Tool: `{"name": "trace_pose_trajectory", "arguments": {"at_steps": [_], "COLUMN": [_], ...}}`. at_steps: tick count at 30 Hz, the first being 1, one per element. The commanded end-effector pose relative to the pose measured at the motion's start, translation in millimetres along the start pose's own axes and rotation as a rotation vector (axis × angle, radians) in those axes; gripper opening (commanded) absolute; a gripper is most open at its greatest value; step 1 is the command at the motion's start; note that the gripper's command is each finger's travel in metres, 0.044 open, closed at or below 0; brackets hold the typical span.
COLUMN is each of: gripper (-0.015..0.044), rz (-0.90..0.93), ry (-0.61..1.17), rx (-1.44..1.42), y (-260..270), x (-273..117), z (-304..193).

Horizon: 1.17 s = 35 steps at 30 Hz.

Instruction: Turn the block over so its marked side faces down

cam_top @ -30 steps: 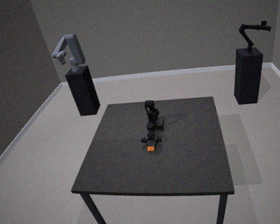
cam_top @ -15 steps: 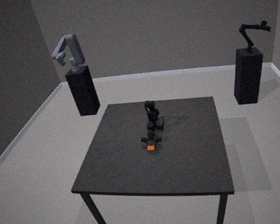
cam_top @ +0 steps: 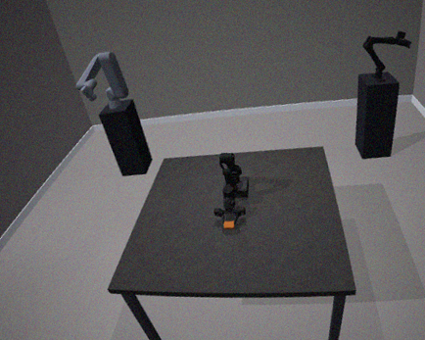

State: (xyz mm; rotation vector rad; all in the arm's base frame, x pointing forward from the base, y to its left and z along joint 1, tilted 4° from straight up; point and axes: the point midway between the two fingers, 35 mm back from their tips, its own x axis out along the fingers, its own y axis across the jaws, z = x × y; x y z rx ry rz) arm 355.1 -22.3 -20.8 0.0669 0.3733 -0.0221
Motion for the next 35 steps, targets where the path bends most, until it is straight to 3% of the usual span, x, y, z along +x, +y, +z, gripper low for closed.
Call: {"name": "trace_pose_trajectory", "arguments": {"at_steps": [1, 4, 35], "gripper": [0.0368, 0.044, 0.044], "rz": [-0.006, -0.006, -0.006], "ry": [-0.002, -0.002, -0.002], "rx": [0.005, 0.005, 0.005], "y": [-0.8, -0.8, -0.8], "x": [-0.3, -0.3, -0.3], "z": [0.1, 0.1, 0.1]}}
